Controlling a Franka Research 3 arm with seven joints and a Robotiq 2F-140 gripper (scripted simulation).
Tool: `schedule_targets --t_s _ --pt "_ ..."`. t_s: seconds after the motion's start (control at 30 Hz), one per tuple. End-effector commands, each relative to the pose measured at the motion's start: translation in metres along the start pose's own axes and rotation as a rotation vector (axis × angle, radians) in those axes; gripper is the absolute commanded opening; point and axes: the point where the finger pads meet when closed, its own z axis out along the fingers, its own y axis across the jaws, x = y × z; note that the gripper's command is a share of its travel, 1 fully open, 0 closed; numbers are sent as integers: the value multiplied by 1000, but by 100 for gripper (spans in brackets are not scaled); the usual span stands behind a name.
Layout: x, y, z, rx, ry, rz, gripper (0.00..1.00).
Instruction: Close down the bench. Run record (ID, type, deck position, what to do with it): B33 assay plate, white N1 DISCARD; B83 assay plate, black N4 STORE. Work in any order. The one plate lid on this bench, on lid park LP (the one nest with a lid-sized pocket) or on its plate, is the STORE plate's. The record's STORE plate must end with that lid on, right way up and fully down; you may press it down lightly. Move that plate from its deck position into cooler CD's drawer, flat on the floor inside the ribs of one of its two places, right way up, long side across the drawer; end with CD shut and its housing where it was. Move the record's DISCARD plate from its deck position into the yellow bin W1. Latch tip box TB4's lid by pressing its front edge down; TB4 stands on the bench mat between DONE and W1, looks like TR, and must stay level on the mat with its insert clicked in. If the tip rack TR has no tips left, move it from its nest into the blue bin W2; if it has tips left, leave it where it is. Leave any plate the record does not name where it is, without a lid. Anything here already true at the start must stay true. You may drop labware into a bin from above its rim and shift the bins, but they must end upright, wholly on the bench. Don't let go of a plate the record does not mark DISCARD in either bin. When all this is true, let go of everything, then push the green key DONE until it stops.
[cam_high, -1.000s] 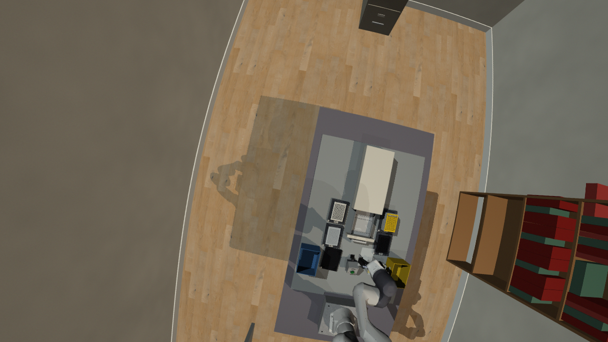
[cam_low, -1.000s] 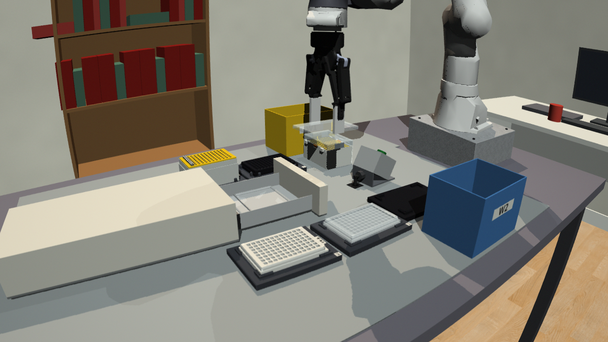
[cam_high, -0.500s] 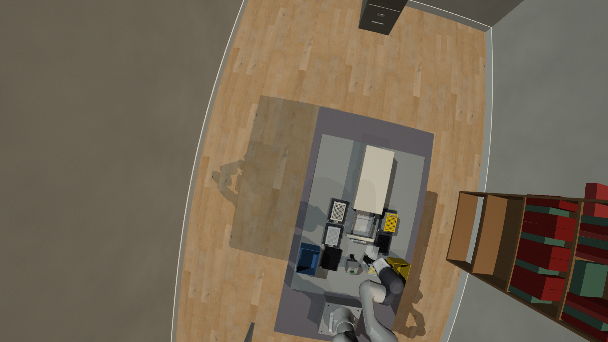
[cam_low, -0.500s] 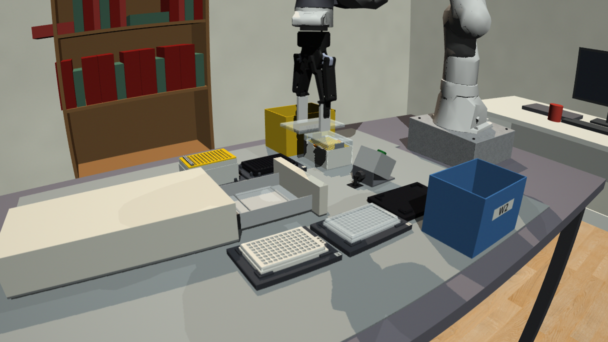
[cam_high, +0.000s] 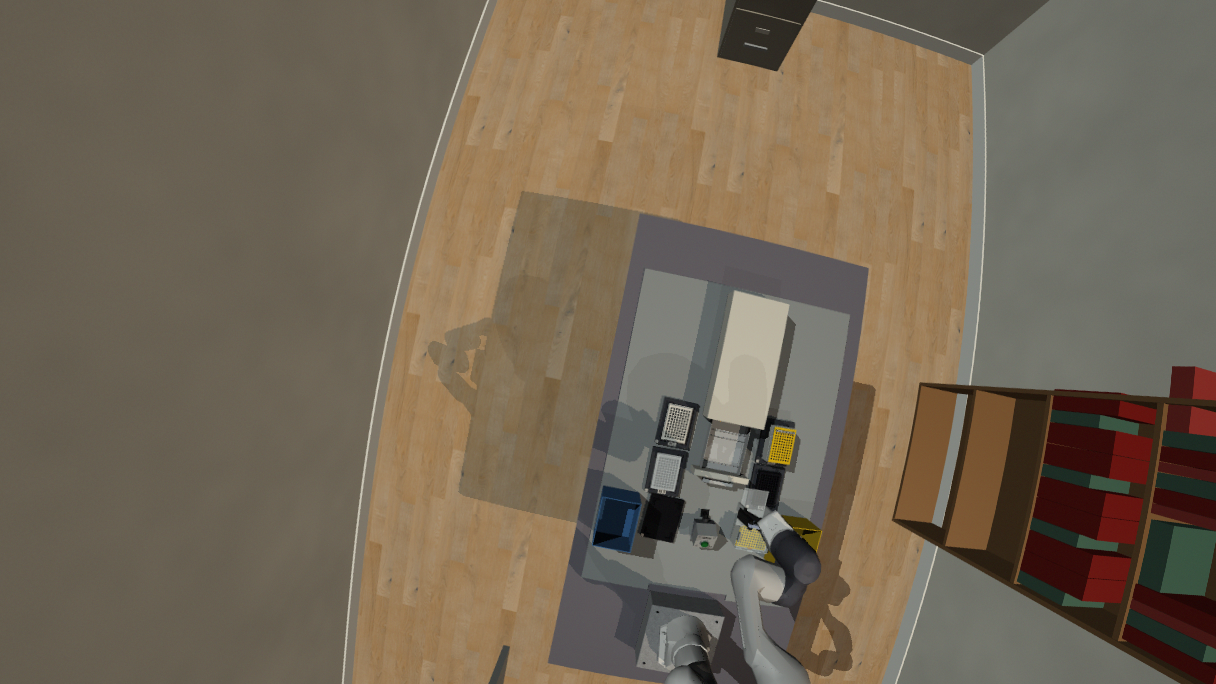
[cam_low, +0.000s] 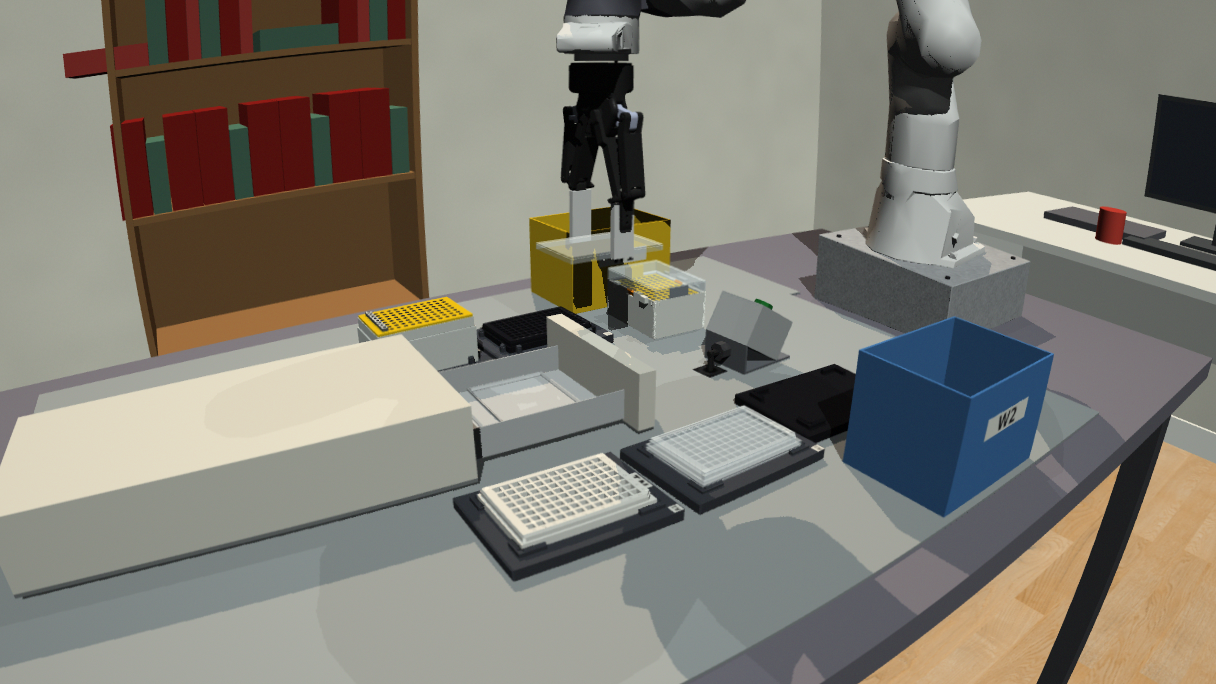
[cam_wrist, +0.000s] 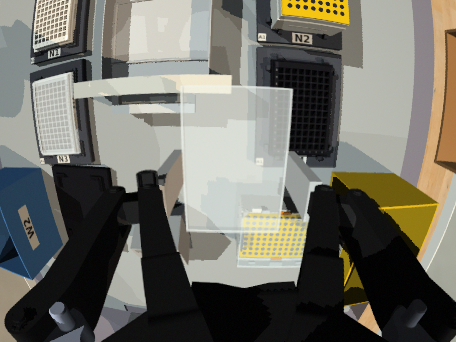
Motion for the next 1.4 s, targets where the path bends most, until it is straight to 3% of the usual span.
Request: schedule_targets --t_s 0.0,1.37 --pt "1 10 1 -2 -8 -15 0" --pt "40 93 1 -2 -8 -15 0"
